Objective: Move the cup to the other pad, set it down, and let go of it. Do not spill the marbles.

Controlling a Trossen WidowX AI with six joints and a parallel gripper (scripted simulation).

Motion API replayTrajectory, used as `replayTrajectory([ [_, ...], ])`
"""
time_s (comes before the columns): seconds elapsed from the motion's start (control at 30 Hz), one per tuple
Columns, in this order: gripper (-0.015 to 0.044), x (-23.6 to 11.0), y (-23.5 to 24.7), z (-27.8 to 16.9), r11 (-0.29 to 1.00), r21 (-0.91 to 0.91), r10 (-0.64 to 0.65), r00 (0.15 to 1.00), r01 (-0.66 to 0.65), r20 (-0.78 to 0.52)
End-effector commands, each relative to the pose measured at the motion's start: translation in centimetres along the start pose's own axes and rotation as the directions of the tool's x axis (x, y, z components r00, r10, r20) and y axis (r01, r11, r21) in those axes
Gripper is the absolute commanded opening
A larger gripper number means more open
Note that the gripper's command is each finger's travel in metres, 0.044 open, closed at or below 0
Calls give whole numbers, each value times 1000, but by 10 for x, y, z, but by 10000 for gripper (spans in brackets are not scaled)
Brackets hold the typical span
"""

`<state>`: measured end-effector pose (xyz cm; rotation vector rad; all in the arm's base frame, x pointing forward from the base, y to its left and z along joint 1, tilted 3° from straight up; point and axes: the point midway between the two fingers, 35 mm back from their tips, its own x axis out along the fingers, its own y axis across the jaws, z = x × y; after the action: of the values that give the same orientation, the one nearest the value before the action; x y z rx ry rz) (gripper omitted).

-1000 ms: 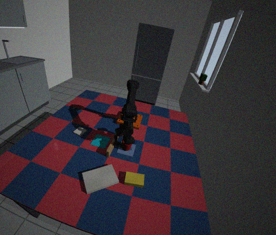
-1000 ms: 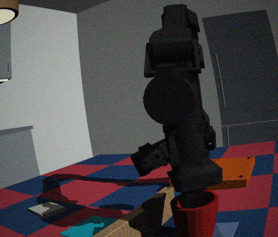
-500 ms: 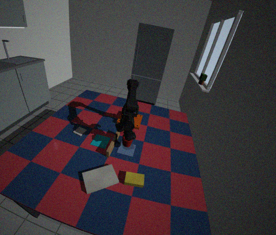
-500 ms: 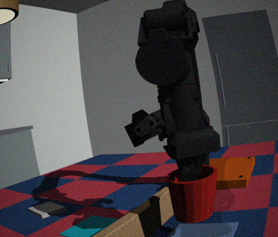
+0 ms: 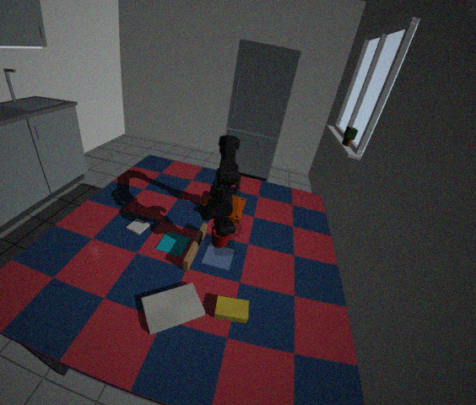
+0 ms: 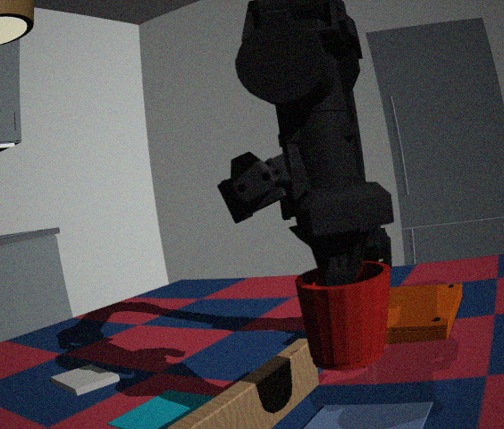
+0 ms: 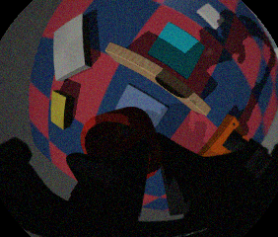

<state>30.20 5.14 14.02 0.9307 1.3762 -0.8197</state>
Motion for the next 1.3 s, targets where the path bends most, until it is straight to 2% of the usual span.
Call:
replayTrajectory([
  [0.0,0,0,0,0,1000,0,0,1000,0,0],
  [0.53,0,0,-1,2,1000,0,0,1000,0,0],
  [1.27,0,-1,-24,41,1000,-3,-3,1000,3,1],
])
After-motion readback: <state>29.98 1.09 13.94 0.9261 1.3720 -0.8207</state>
